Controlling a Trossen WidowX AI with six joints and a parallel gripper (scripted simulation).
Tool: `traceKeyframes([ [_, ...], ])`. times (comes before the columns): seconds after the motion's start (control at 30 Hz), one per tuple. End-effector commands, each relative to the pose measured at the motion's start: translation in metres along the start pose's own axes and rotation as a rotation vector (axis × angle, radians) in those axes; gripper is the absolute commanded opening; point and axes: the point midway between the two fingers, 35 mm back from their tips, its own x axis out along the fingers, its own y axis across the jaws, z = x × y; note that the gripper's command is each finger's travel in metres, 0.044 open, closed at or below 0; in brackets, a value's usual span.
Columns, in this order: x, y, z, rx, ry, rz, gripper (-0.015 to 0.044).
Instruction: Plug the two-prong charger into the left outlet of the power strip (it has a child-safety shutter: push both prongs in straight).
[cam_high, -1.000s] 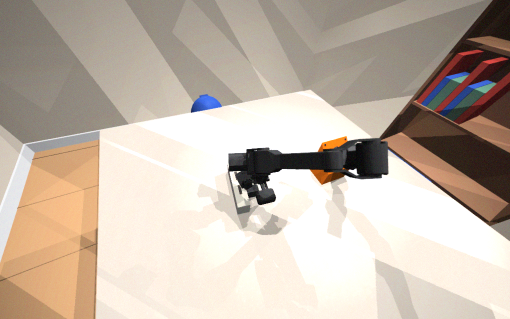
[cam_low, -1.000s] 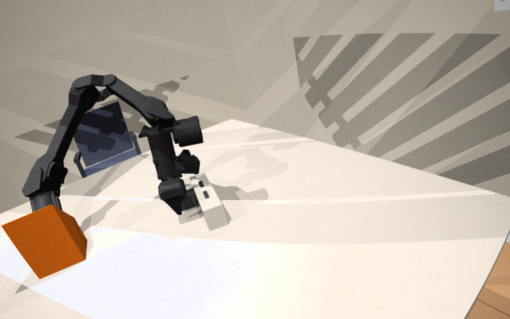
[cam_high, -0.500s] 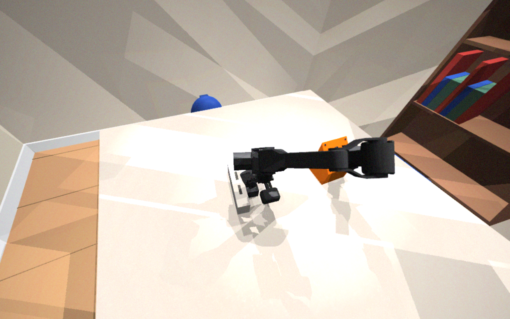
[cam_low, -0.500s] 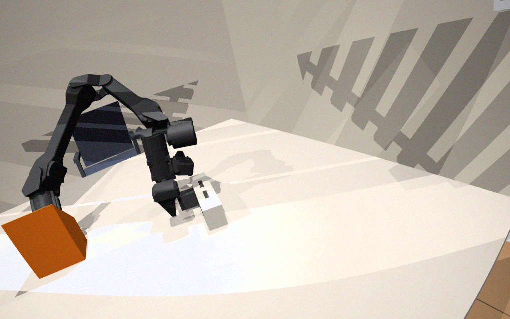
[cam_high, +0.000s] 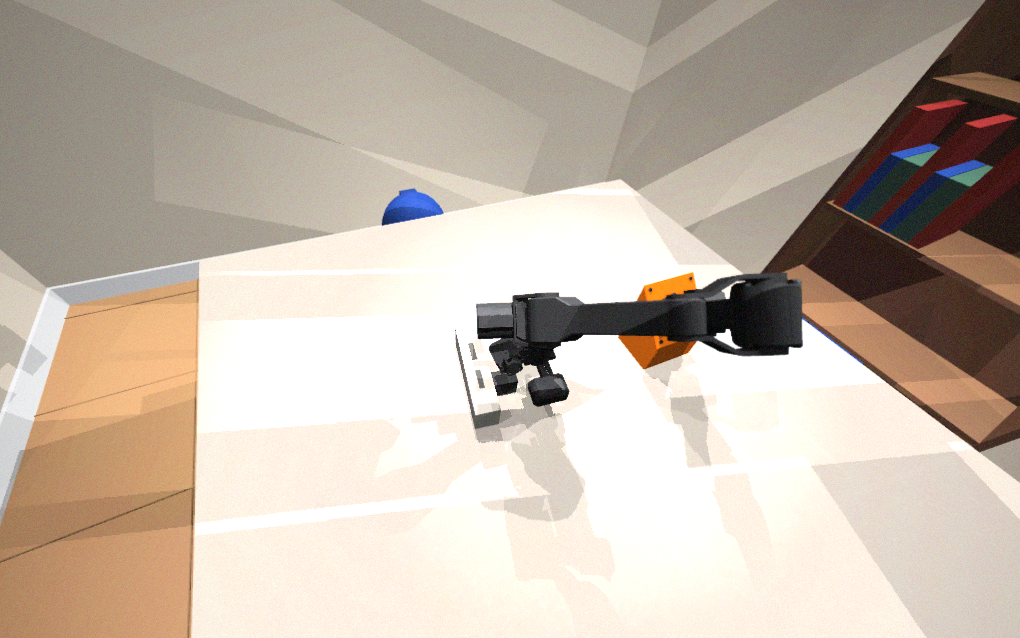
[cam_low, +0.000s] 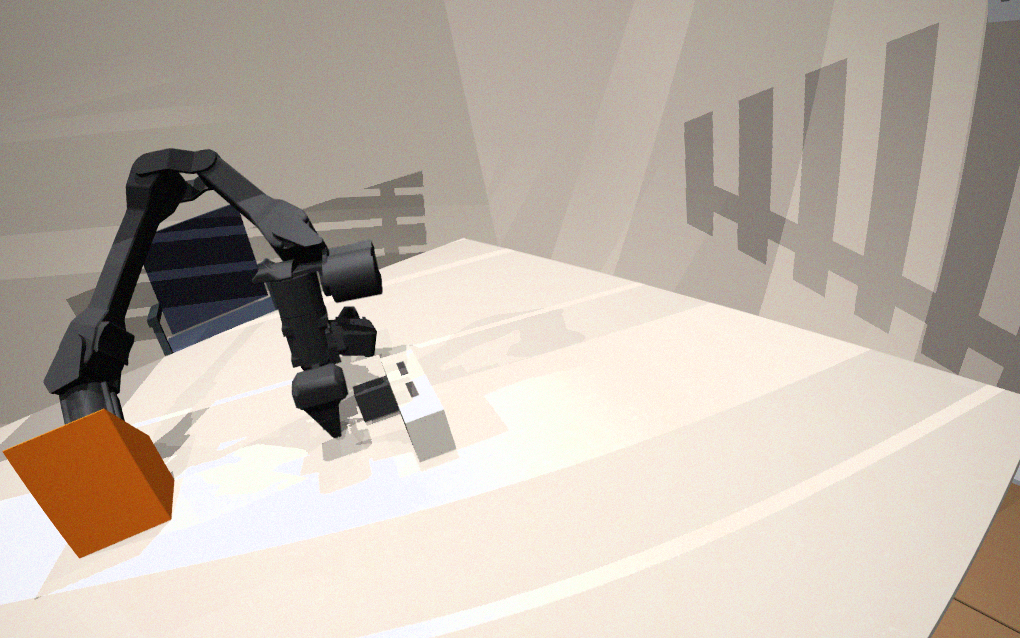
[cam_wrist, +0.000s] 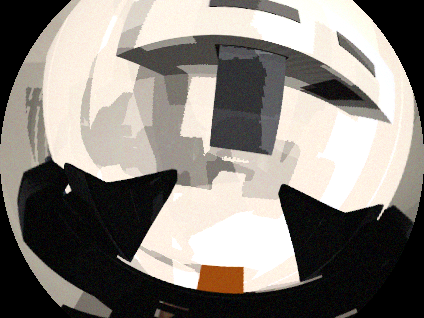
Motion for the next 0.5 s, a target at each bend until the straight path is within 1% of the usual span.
traceKeyframes([
  [0.0,0.0,0.0,-0.005,-0.008,-0.002,-0.003,0.044],
  [0.13,0.0,0.0,-0.009,-0.008,-0.002,-0.003,0.044],
  [0.2,-0.002,-0.001,-0.004,0.01,-0.037,-0.015,0.044],
  [0.33,-0.022,-0.006,0.004,0.073,-0.271,-0.08,0.044],
  [0.47,-0.05,-0.006,0.009,0.147,-0.539,-0.099,0.044],
])
